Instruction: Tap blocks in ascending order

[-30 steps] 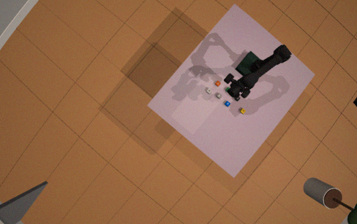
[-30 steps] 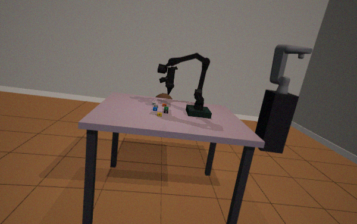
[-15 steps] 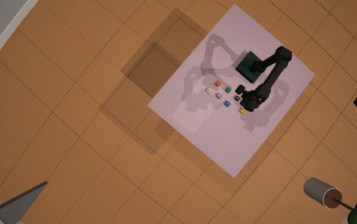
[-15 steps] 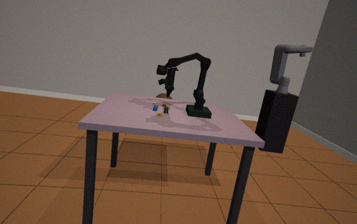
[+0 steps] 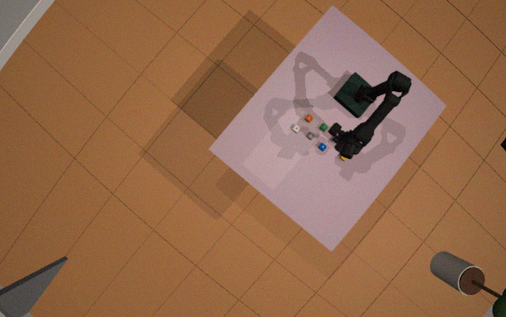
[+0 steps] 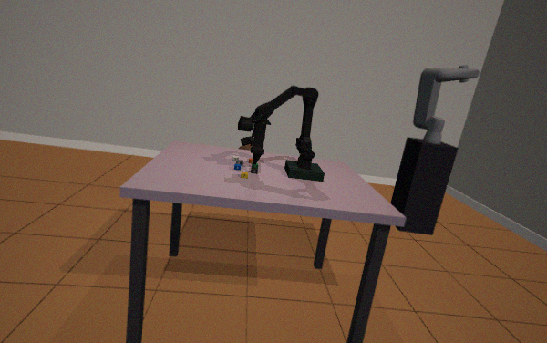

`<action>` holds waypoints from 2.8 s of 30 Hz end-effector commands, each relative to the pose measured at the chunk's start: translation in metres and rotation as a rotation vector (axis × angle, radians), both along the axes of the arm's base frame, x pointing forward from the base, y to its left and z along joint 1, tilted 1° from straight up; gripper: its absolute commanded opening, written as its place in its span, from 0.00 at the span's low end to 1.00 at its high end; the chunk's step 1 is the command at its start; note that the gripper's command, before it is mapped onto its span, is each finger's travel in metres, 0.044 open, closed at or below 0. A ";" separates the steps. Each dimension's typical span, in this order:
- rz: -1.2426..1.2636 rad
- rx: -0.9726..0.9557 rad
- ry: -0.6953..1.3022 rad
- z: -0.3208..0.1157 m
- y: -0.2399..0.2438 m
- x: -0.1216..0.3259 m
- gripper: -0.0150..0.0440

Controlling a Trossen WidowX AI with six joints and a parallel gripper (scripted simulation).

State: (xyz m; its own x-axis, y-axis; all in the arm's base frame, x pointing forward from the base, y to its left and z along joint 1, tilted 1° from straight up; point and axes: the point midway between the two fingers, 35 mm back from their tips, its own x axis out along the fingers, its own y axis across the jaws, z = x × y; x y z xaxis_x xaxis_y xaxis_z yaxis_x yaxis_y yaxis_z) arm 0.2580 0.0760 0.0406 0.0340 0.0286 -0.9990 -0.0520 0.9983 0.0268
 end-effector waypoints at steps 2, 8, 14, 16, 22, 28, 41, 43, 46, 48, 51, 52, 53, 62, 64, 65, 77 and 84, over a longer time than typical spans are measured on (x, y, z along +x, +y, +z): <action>-0.004 -0.004 0.017 -0.013 -0.001 -0.004 0.29; -0.004 -0.004 0.017 -0.022 -0.001 -0.004 0.29; -0.004 -0.004 0.018 -0.031 -0.001 -0.004 0.29; -0.004 -0.004 0.018 -0.031 -0.001 -0.004 0.29; -0.004 -0.004 0.018 -0.031 -0.001 -0.004 0.29; -0.004 -0.004 0.017 -0.001 -0.001 -0.005 0.29; -0.004 -0.004 0.017 0.080 -0.003 -0.006 0.29; -0.004 -0.005 0.017 0.080 -0.005 -0.005 0.29; -0.004 -0.008 0.016 0.081 -0.033 0.008 0.29; -0.004 -0.010 0.015 0.081 -0.058 0.017 0.29; -0.005 -0.014 0.014 0.080 -0.099 0.025 0.29; -0.005 -0.015 0.014 0.080 -0.113 0.027 0.29; -0.005 -0.016 0.014 0.080 -0.128 0.027 0.29; -0.005 -0.022 0.016 0.078 -0.208 0.018 0.29; -0.005 -0.022 0.016 0.076 -0.208 0.018 0.29; -0.005 -0.022 0.016 0.067 -0.208 0.019 0.29; -0.005 -0.022 0.016 -0.005 -0.207 0.019 0.29; -0.005 -0.022 0.016 -0.016 -0.207 0.020 0.29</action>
State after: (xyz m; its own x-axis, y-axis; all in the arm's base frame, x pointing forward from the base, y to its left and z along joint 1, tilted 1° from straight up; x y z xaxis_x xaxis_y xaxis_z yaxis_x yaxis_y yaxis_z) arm 0.2815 -0.1330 0.0339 0.0342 -0.0010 -0.9994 -0.0428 0.9991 -0.0024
